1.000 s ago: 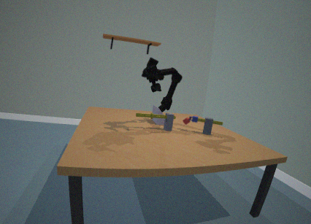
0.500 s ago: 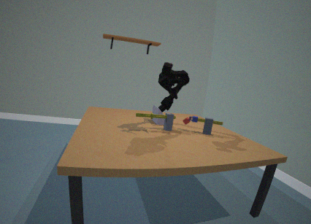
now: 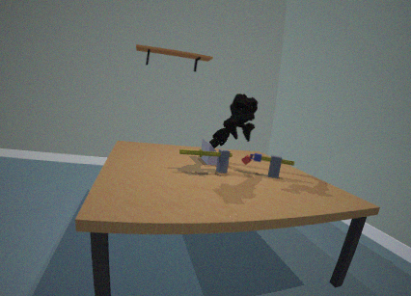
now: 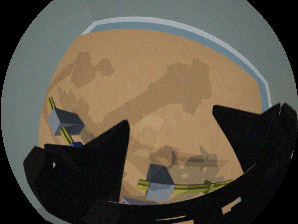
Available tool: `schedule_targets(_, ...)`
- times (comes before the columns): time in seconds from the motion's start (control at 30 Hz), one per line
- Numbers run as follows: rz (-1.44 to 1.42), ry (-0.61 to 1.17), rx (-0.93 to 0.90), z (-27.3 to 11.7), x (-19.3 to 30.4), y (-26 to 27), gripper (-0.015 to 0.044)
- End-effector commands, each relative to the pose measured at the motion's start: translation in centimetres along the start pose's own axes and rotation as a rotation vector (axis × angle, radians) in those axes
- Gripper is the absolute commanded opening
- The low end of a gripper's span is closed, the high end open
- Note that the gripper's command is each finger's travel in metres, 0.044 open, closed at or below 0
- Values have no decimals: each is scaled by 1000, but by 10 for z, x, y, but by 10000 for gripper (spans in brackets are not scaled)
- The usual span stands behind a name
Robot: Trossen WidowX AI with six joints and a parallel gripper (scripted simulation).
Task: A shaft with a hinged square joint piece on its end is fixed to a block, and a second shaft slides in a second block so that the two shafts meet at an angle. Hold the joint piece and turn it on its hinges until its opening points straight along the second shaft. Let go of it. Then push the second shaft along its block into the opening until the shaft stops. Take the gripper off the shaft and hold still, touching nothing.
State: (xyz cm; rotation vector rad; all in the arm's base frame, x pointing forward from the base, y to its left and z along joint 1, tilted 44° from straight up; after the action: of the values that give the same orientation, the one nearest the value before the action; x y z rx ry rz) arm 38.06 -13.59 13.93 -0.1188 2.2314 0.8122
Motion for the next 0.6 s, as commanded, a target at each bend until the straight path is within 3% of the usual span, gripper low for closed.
schedule_targets(0.0, 75, 80, -13, 3, 10, 26, 440)
schedule_targets(0.57, 400, 565, -32, -19, 77, 170, 440)
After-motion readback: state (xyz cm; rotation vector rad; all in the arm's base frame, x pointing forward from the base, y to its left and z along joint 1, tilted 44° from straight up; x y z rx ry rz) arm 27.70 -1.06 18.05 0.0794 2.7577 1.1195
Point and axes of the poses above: the point midway between the two fingers, 35 mm back from their tips, its own z axis out along the fingers, its own y axis across the jaws, x = y × z, the point moved 1 cm from there along -z, back along the fingers, and after that the axes turned 2 degrees about -z, right-handed, at the moved point
